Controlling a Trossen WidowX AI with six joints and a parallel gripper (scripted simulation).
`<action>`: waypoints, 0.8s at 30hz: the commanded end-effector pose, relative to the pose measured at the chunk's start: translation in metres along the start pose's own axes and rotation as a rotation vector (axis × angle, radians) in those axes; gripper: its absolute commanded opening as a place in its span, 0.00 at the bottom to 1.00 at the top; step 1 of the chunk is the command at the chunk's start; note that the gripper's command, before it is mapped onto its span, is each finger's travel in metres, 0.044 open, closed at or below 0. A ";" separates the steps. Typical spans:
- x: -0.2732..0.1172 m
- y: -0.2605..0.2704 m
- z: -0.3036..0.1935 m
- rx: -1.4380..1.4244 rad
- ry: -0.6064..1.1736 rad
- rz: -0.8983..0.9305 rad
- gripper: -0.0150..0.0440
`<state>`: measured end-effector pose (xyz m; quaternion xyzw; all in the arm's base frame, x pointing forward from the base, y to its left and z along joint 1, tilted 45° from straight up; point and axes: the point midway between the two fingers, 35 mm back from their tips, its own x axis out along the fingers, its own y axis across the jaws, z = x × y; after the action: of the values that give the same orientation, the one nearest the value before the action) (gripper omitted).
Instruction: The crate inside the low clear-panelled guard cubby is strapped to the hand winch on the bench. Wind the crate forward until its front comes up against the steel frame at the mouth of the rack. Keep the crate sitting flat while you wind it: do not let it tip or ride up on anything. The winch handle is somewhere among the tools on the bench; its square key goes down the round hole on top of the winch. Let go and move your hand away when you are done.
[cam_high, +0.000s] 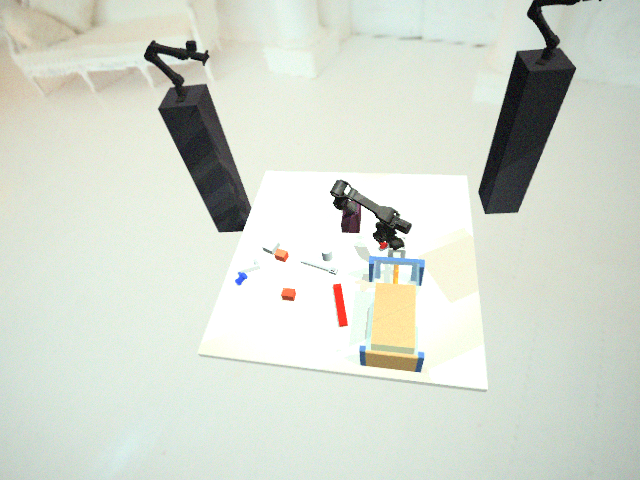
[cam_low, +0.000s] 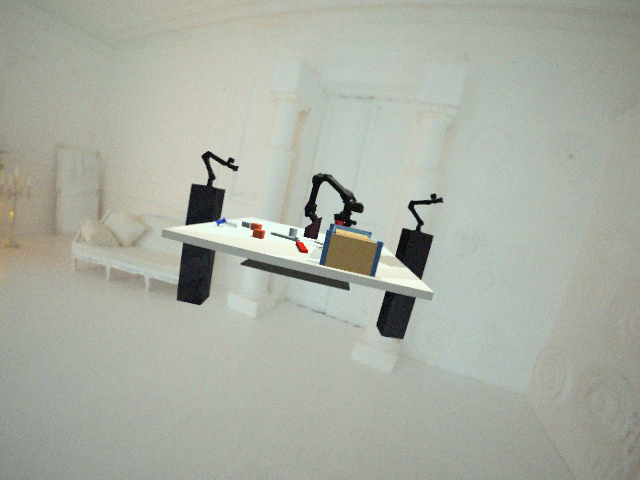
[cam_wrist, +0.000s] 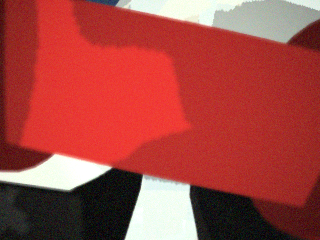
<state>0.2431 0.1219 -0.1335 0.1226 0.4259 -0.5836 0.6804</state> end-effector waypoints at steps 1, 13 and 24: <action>0.001 0.000 0.000 -0.005 -0.002 0.003 0.25; 0.003 0.000 0.000 -0.005 -0.002 0.003 0.25; 0.004 0.000 0.000 -0.006 -0.002 0.003 0.25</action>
<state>0.2427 0.1193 -0.1361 0.1222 0.4261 -0.5834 0.6805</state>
